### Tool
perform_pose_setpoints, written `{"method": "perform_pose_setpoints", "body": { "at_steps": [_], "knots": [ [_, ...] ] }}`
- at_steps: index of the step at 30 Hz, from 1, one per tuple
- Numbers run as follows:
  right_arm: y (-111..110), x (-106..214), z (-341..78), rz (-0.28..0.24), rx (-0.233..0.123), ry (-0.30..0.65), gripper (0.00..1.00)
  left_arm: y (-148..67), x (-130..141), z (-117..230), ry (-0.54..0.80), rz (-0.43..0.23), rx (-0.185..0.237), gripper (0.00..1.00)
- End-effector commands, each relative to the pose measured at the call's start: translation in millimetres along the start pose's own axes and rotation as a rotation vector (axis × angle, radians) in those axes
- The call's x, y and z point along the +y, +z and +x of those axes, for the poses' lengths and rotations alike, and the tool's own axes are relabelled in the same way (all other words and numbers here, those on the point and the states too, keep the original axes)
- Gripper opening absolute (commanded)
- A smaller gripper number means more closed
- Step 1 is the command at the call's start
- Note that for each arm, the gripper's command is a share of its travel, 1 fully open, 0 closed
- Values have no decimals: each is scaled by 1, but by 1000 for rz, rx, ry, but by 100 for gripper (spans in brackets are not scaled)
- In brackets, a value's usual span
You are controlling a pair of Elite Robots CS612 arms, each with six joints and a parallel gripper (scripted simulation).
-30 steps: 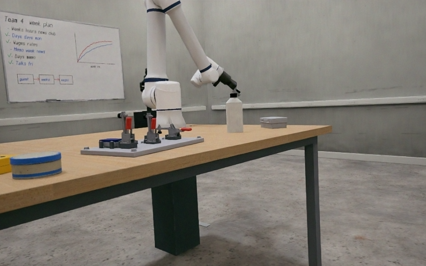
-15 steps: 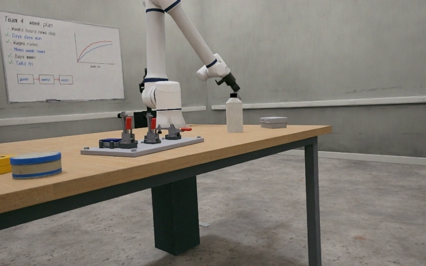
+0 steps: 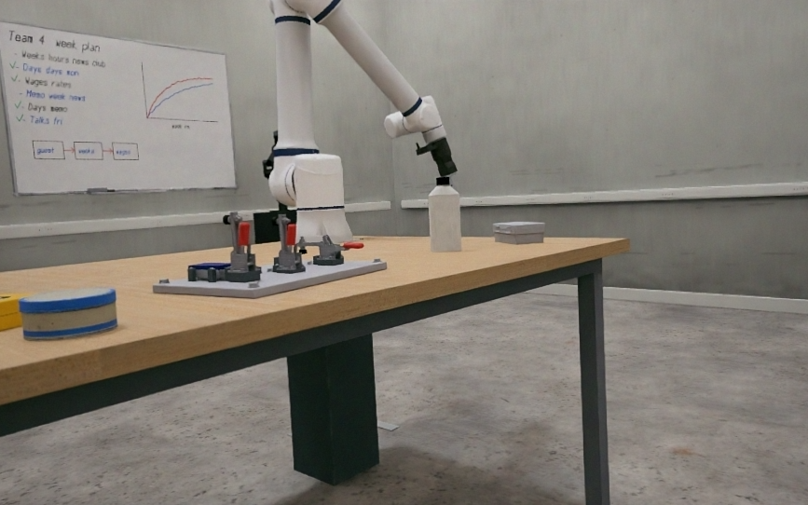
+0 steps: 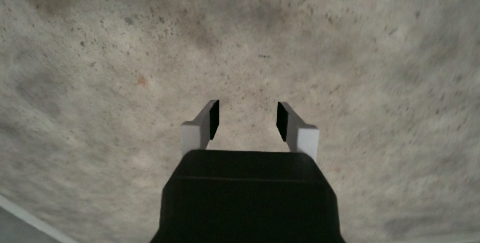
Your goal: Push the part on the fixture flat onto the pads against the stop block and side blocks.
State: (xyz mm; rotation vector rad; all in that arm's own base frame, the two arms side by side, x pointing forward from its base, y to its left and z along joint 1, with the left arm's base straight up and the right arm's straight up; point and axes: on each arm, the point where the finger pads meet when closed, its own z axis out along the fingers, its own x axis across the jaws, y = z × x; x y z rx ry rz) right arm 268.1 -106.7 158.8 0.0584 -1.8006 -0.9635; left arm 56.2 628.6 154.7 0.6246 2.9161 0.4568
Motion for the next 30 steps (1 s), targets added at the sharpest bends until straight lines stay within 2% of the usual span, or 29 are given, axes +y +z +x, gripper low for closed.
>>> {"method": "perform_pose_setpoints", "body": {
  "at_steps": [1, 8, 15, 30],
  "knots": [
    [0, 0, 0, 1, -1, 0, 100, -2, -2, 2, -61, 55, 9, 100],
    [0, 0, 0, 1, -1, 0, 100, -11, -11, 6, -192, 163, 45, 100],
    [0, 0, 0, 1, -1, 0, 100, -21, -18, 9, -286, 240, 80, 100],
    [0, 0, 0, 1, -1, 0, 100, -32, -24, 12, -363, 304, 115, 100]
  ]
}}
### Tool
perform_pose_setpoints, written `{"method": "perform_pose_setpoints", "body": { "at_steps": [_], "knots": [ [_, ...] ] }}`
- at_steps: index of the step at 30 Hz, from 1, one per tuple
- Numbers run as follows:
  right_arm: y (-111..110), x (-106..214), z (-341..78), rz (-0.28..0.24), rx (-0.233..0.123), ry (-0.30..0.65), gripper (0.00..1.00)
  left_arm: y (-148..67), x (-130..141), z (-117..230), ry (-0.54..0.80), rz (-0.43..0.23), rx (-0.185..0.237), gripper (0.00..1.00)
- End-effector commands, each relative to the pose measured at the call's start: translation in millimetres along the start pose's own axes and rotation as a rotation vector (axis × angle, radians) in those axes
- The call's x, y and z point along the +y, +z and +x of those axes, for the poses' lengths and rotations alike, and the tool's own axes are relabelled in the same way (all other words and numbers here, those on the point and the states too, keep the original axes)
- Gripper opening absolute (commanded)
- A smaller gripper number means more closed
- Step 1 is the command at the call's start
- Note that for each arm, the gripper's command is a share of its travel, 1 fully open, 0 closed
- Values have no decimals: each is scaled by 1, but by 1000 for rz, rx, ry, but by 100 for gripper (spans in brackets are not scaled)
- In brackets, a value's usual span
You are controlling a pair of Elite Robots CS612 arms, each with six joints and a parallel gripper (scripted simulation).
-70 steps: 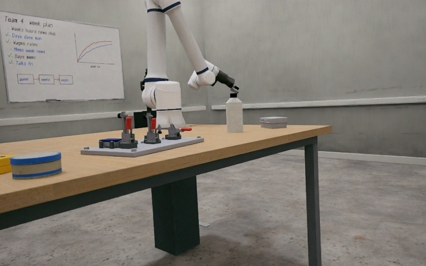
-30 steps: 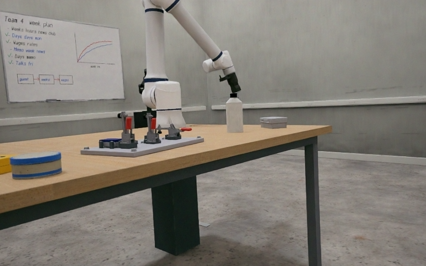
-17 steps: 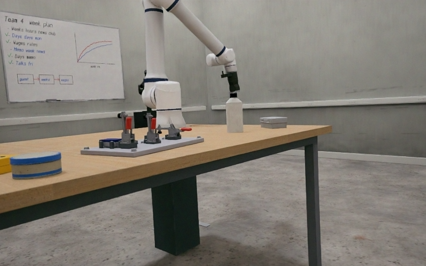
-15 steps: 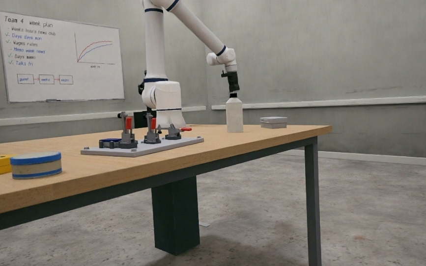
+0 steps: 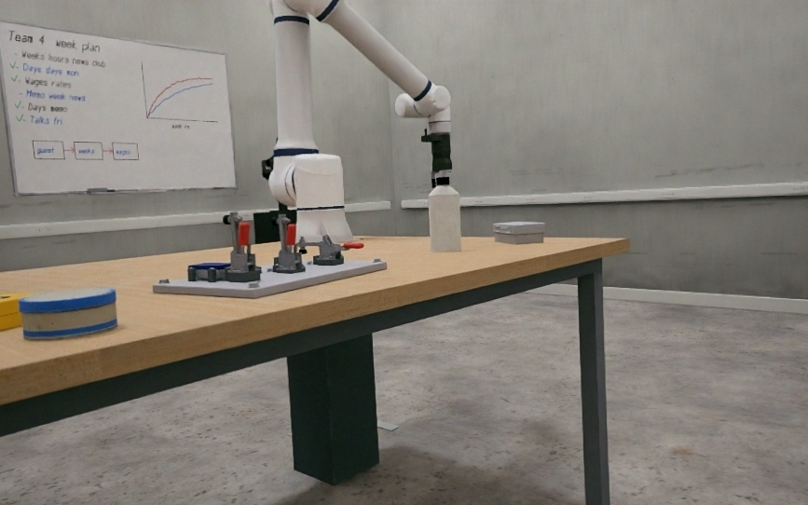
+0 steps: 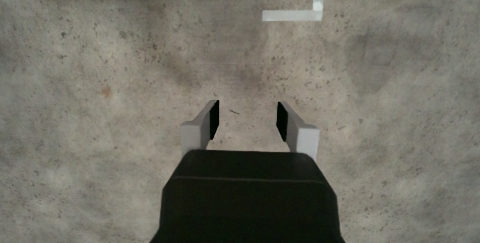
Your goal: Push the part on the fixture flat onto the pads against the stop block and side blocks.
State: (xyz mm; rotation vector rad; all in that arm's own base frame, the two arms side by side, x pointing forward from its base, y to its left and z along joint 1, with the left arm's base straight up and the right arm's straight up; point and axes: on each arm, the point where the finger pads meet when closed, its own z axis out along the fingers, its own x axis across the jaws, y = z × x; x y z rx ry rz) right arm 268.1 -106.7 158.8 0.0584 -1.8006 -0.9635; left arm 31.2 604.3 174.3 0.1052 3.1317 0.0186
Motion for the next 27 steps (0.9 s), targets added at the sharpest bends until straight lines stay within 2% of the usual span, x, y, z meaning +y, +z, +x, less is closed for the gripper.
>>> {"method": "perform_pose_setpoints", "body": {
  "at_steps": [1, 13, 21, 27],
  "knots": [
    [0, 0, 0, 1, -1, 0, 100, -2, -1, 1, -14, 9, 6, 100],
    [-1, 0, 0, 2, -1, 0, 100, -3, -1, 1, -17, 12, 8, 100],
    [-5, 1, -6, 24, -6, -7, 100, -3, -1, 1, -17, 12, 8, 100],
    [-18, 5, -24, 95, -22, -31, 100, -3, -1, 1, -17, 12, 8, 100]
  ]
}}
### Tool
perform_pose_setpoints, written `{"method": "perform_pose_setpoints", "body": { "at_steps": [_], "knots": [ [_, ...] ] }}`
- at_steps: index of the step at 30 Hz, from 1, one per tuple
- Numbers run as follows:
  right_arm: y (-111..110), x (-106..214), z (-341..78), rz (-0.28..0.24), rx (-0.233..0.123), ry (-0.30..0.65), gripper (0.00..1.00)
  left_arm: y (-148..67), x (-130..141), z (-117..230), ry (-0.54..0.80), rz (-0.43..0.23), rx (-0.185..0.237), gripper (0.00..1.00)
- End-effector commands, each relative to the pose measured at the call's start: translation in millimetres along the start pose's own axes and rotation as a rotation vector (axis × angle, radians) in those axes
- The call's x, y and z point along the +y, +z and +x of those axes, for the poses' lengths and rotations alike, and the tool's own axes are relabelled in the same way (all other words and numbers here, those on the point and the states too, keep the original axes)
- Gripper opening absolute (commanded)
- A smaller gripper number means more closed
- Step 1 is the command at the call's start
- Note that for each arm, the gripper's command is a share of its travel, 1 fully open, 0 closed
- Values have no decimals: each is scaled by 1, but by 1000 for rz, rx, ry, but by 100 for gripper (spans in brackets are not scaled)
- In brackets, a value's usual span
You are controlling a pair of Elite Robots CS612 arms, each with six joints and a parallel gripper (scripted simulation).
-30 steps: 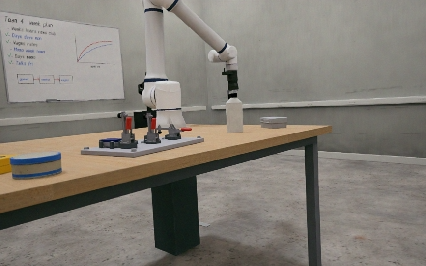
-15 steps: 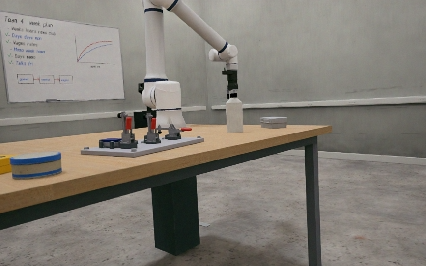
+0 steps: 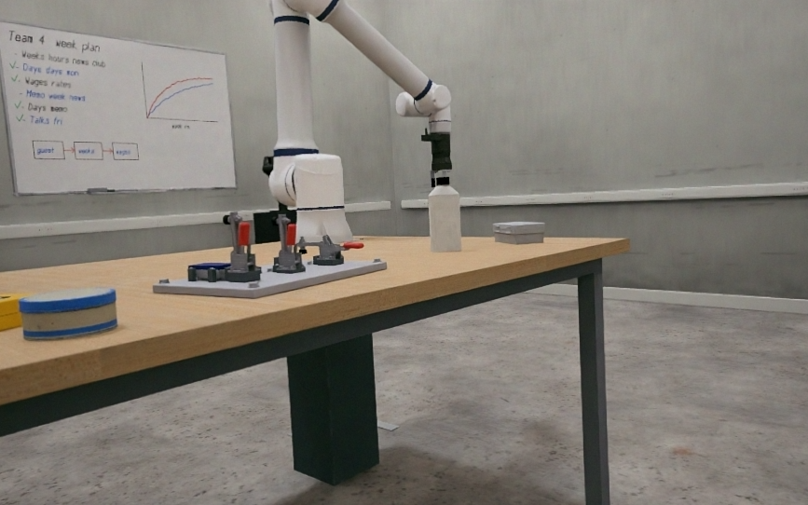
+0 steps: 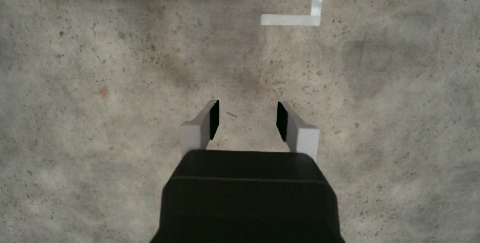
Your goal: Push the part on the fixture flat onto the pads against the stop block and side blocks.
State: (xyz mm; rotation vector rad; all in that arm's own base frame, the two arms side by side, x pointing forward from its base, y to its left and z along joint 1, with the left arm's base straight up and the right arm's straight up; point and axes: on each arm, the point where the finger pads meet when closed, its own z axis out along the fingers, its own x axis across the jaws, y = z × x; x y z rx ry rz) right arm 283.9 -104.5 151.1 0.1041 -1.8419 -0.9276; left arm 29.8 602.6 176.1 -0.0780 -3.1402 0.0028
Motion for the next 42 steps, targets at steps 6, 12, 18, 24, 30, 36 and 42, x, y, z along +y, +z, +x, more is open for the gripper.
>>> {"method": "perform_pose_setpoints", "body": {
  "at_steps": [6, 12, 18, 24, 30, 36, 42],
  "knots": [
    [-33, 11, -45, 170, -35, -64, 100, -1, 1, 0, 0, -2, 0, 100],
    [-55, 26, -78, 290, -56, -121, 100, -1, 1, 0, 0, -2, 0, 100],
    [-93, 68, -142, 506, -86, -245, 100, -1, 1, 0, 0, -2, 0, 100],
    [-122, 134, -209, 746, -108, -416, 100, -1, 1, 0, 0, -2, 0, 100],
    [-134, 198, -261, 906, -115, -552, 100, -1, 1, 0, 0, -2, 0, 100],
    [-130, 283, -310, 1123, -117, -770, 100, -1, 1, 0, 0, -2, 0, 100],
    [-110, 370, -351, 1298, -111, -979, 100, -1, 1, 0, 0, -2, 0, 100]
  ]
}}
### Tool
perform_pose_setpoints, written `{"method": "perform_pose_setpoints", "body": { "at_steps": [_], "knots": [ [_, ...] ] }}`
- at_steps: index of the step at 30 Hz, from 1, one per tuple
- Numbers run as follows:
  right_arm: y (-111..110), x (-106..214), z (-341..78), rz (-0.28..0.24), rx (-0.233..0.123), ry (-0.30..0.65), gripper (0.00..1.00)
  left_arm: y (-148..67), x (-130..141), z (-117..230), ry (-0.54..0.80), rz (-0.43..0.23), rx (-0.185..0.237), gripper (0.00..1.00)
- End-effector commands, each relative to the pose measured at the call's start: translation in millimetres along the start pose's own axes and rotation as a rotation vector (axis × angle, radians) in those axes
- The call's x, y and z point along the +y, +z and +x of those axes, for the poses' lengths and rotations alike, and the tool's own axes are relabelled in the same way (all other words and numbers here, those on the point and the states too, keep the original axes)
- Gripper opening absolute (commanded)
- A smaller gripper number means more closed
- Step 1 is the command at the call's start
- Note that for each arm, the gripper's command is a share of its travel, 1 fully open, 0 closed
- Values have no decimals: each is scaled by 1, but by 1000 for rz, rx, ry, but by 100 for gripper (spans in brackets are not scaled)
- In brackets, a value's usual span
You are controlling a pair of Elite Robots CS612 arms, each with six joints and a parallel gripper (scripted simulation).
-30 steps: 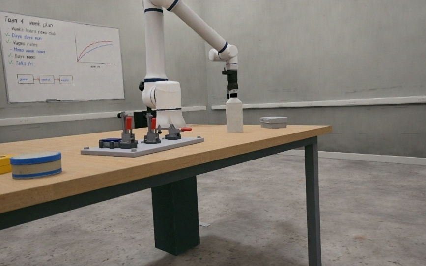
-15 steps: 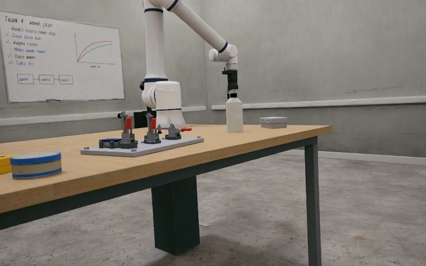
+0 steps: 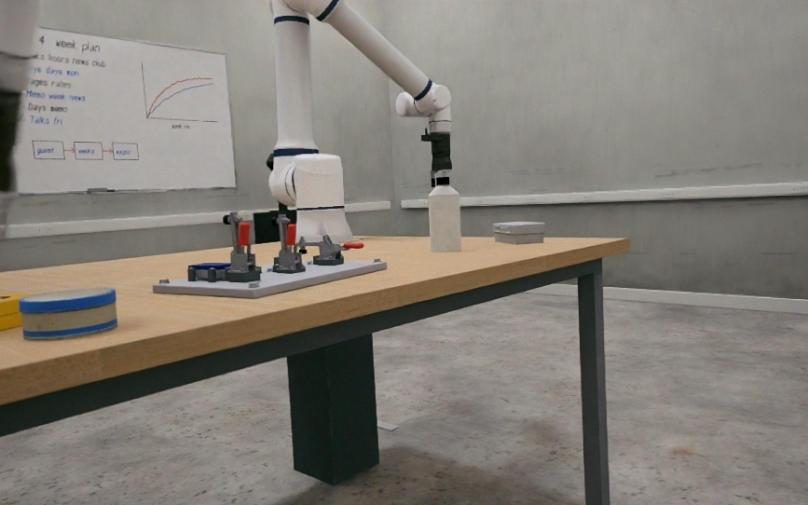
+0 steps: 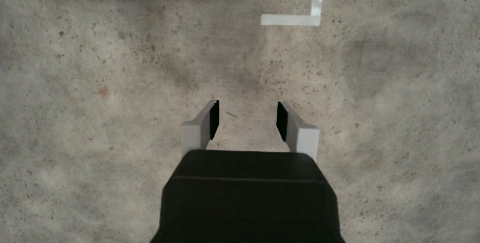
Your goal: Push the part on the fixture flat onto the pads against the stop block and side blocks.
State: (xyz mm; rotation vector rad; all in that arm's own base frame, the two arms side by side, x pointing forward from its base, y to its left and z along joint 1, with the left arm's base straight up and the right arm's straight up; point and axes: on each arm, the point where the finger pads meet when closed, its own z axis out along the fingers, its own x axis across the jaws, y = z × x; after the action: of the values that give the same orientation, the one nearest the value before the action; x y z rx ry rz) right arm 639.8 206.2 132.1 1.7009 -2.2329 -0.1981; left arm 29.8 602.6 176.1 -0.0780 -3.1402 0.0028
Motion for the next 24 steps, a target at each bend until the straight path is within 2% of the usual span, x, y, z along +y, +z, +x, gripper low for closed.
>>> {"method": "perform_pose_setpoints", "body": {
  "at_steps": [1, 3, 4, 10, 16, 24],
  "knots": [
    [-27, -1, -65, 122, -32, -134, 100, -1, 1, 0, 0, -2, 0, 100],
    [-27, -1, -65, 122, -32, -134, 100, -1, 1, 0, 0, -2, 0, 100],
    [-43, 3, -104, 146, -39, -163, 100, -1, 1, 0, 0, -2, 0, 100],
    [-78, 24, -188, 257, -75, -306, 100, -1, 1, 0, 0, -2, 0, 100],
    [-114, 54, -273, 319, -98, -389, 100, -1, 1, 0, 0, -2, 0, 100],
    [-121, 63, -289, 341, -106, -419, 100, -1, 1, 0, 0, -2, 0, 100]
  ]
}}
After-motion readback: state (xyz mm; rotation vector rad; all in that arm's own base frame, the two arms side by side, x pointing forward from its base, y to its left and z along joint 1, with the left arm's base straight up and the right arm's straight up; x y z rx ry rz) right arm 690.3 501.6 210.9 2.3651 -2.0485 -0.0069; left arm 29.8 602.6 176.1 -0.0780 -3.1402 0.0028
